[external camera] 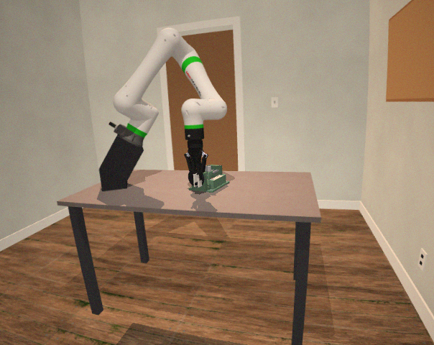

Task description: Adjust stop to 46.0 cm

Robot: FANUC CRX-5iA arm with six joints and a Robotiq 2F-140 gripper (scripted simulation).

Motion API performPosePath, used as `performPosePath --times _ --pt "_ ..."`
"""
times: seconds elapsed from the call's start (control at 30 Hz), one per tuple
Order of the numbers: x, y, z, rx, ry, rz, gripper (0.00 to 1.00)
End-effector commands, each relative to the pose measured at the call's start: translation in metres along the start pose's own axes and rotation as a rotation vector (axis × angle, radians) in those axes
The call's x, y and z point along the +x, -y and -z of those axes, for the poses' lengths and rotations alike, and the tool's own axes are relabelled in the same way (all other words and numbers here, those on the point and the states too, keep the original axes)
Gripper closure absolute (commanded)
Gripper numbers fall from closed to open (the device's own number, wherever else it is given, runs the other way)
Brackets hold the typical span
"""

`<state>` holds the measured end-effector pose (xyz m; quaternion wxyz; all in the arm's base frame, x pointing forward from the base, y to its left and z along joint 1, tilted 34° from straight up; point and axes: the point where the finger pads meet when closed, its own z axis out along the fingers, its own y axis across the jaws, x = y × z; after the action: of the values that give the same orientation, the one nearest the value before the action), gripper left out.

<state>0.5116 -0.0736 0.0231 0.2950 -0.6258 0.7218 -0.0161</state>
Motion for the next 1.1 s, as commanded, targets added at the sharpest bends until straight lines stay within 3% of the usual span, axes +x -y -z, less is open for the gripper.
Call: performPosePath --times 0.0,0.33,1.07 --pt "0.0 0.003 0.007 0.0 0.0 0.0 0.96" --pt "0.0 0.001 0.028 0.0 0.0 0.0 0.96" --pt "0.0 -0.026 0.05 0.0 0.0 0.0 0.96"
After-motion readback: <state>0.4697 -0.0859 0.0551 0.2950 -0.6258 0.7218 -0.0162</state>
